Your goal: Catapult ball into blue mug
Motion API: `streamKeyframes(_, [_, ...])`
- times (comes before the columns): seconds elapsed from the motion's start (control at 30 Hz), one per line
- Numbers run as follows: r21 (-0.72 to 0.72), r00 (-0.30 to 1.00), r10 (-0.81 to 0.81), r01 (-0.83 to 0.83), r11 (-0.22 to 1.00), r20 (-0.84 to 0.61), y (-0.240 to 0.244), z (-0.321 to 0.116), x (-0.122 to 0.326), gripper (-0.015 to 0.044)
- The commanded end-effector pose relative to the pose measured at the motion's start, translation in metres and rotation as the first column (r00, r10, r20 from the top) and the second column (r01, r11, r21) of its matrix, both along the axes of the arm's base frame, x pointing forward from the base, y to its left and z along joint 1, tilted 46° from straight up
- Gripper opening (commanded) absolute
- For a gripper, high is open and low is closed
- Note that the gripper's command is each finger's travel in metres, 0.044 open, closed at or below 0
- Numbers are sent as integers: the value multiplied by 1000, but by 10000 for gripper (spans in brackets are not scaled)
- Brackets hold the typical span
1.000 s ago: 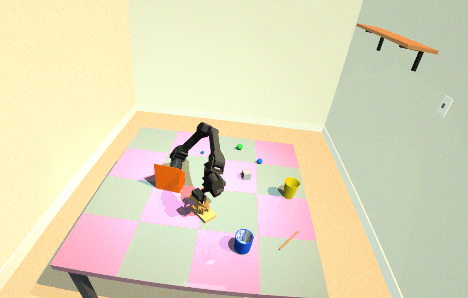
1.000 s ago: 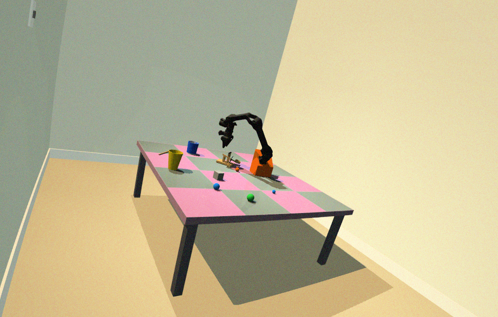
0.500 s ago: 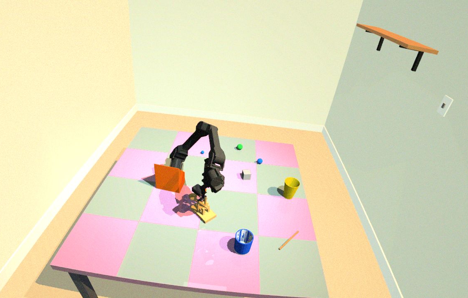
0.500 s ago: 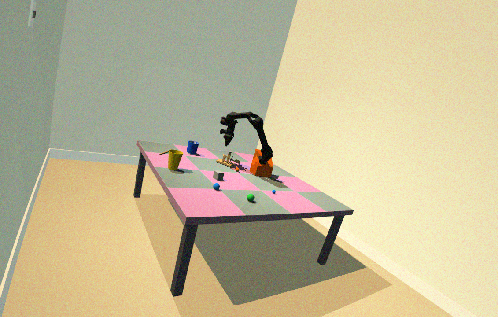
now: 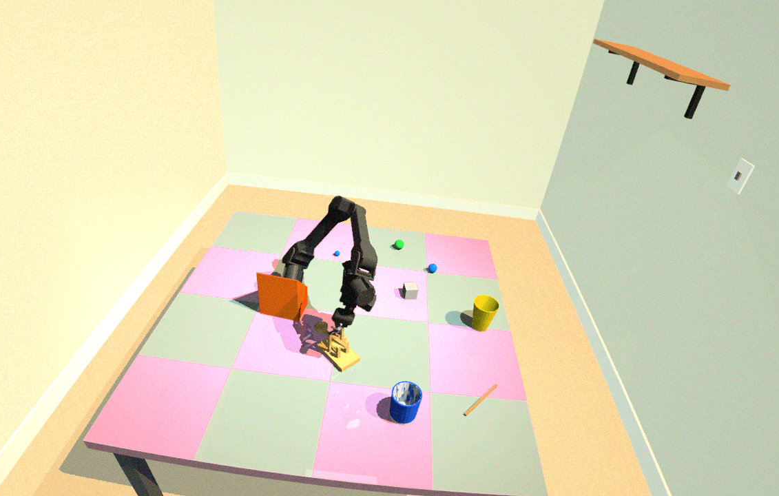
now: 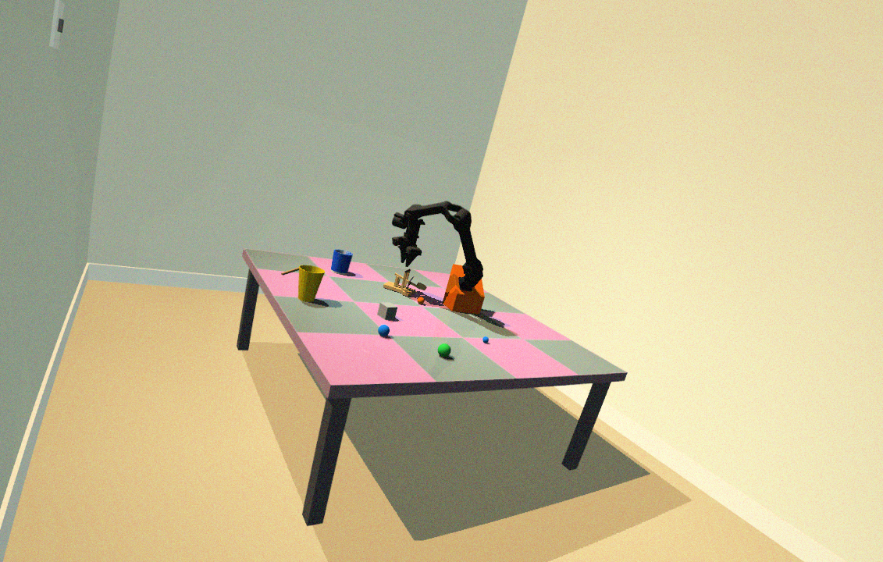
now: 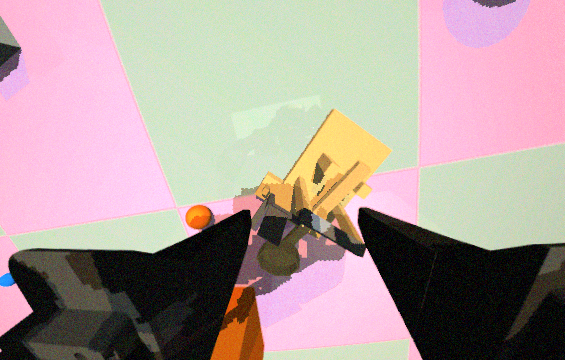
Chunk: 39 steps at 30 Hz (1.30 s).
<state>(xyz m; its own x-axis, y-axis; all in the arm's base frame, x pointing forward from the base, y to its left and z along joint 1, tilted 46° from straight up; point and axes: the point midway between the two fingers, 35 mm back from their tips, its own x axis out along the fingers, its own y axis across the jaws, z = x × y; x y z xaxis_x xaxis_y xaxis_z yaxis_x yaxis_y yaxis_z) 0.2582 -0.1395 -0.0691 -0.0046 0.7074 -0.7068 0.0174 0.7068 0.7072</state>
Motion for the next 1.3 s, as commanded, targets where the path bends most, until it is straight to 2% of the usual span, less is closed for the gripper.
streamKeyframes(0.0, [-5, 994, 75, -75, 997, 85, 9, 4, 0, 300])
streamKeyframes(0.27, [-40, 926, 262, -261, 964, 273, 32, 12, -5, 300])
streamKeyframes(0.57, [-120, 766, 449, -448, 886, 460, 59, 20, -14, 300])
streamKeyframes(0.93, [-264, 474, 617, -616, 742, 629, 92, 28, -28, 300])
streamKeyframes(1.27, [-424, 147, 691, -693, 582, 708, 121, 35, -46, 300])
